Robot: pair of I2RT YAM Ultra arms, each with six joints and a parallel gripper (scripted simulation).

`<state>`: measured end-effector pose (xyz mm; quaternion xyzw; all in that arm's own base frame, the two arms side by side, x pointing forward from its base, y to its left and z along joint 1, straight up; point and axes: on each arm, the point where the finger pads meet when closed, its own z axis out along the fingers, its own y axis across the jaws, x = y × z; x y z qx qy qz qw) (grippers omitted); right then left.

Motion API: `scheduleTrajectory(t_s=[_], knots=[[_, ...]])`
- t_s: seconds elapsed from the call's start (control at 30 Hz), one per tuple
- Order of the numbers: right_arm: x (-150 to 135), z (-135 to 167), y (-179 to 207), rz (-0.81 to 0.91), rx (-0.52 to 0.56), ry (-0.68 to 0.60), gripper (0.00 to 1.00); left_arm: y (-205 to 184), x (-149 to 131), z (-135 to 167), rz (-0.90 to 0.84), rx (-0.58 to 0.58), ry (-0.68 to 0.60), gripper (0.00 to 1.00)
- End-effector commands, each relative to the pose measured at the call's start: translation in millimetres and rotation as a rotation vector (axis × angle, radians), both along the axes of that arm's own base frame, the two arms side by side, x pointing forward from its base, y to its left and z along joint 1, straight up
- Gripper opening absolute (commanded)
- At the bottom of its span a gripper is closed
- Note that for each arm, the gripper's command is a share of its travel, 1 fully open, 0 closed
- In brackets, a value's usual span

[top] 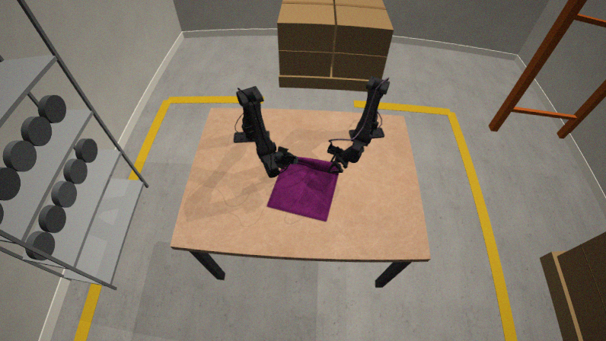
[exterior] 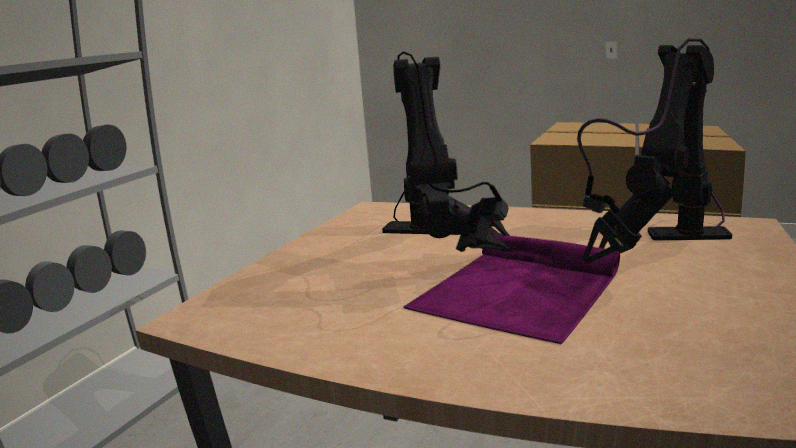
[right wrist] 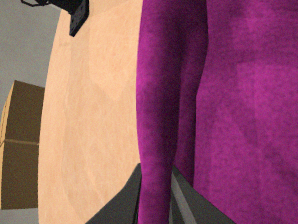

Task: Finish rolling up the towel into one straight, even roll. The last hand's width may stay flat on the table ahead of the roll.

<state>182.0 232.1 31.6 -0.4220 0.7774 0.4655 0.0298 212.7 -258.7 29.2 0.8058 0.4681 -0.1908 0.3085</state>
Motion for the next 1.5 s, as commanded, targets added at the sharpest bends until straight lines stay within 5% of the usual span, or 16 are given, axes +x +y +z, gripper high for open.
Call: scheduleTrajectory(t_s=[0.0, 0.37, 0.77, 0.93, 1.0, 1.33, 1.47], knots=[[-2, -10, -3, 0.006, -0.034, 0.020, 0.18, -10, 8, 7, 0.000, -0.025, -0.016, 0.81], [-2, -10, -3, 0.006, -0.034, 0.020, 0.18, -10, 8, 7, 0.000, -0.025, -0.016, 0.34], [-2, -10, -3, 0.006, -0.034, 0.020, 0.18, -10, 8, 7, 0.000, -0.025, -0.016, 0.19], [-2, -7, -3, 0.006, -0.034, 0.020, 0.40, -10, 8, 7, 0.000, -0.025, -0.016, 0.19], [-2, -7, -3, 0.006, -0.034, 0.020, 0.40, -10, 8, 7, 0.000, -0.025, -0.016, 0.19], [-2, 2, -3, 0.006, -0.034, 0.020, 0.85, -10, 8, 7, 0.000, -0.025, -0.016, 0.19], [2, 7, -10, 0.006, -0.034, 0.020, 0.85, -10, 8, 7, 0.000, -0.017, 0.000, 0.19]])
